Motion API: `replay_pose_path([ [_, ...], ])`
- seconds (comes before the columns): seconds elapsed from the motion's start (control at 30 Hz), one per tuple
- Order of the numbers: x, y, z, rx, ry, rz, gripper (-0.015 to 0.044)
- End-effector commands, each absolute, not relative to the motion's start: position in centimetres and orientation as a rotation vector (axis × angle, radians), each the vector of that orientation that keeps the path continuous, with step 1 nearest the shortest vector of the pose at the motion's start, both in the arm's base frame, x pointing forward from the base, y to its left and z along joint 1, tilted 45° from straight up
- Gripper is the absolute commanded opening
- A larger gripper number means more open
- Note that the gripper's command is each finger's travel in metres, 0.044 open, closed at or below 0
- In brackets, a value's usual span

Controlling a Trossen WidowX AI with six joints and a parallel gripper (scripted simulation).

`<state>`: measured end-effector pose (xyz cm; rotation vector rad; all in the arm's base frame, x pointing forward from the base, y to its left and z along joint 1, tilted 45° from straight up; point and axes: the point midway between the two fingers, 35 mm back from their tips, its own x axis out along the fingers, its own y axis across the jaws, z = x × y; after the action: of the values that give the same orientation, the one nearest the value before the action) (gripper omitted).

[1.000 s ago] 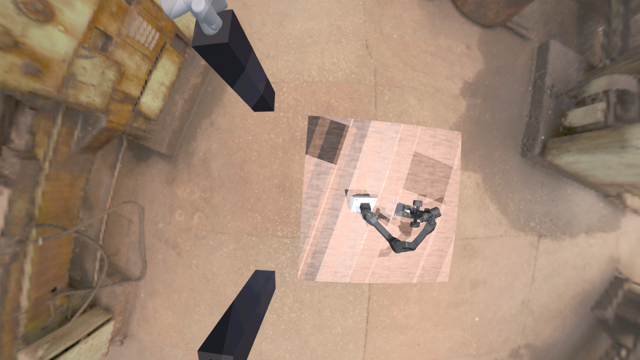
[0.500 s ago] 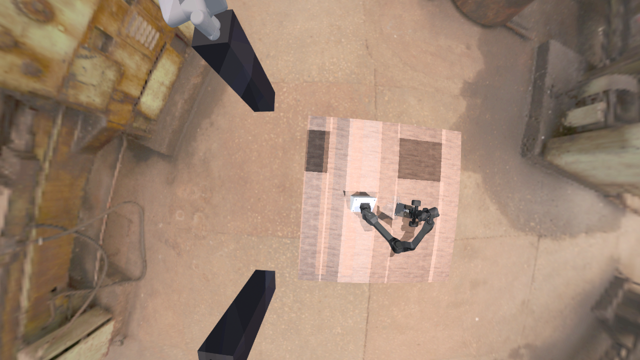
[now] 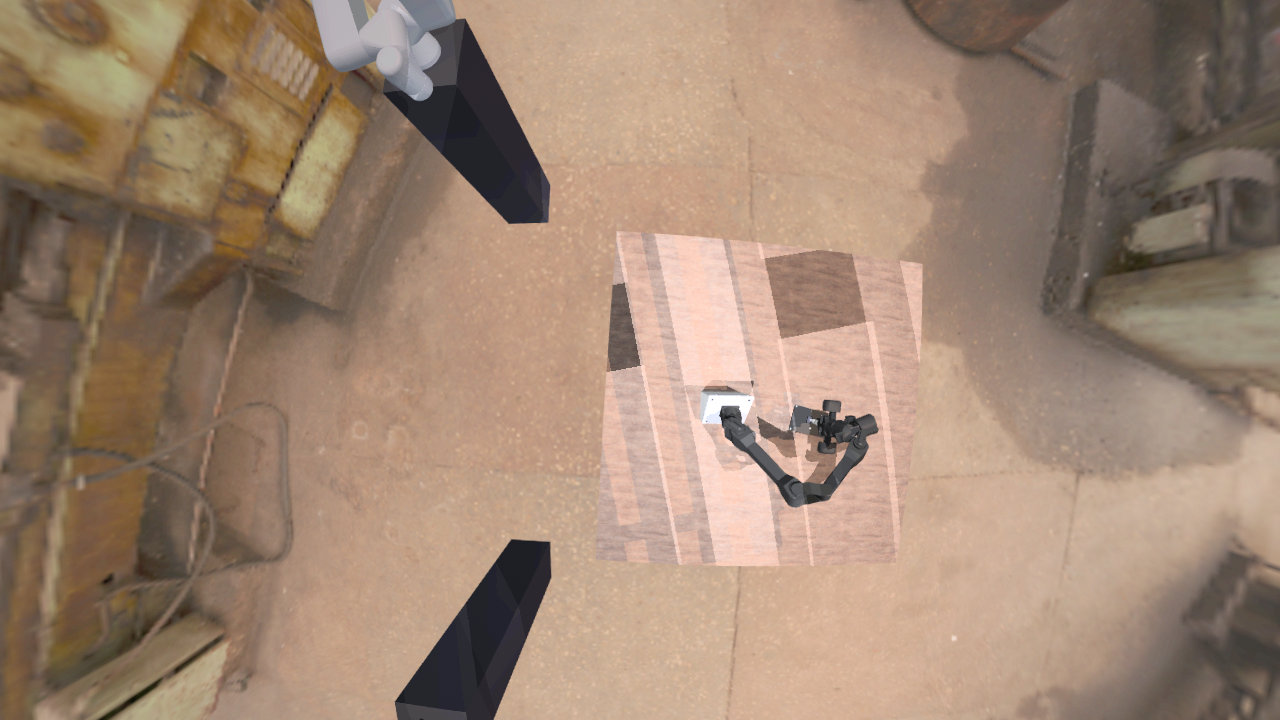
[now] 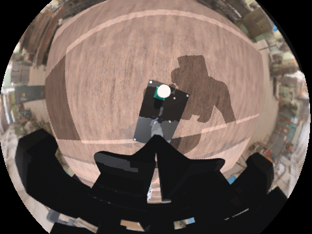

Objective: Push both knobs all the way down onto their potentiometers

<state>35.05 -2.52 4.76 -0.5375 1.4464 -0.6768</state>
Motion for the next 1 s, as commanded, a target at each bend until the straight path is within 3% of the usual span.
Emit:
replay_pose_path([
  [0.0, 35.05, -2.75, 4.66, -0.544, 1.447, -0.679, 0.0],
  [0.97, 35.05, -2.97, 4.44, -0.544, 1.447, -0.679, 0.0],
])
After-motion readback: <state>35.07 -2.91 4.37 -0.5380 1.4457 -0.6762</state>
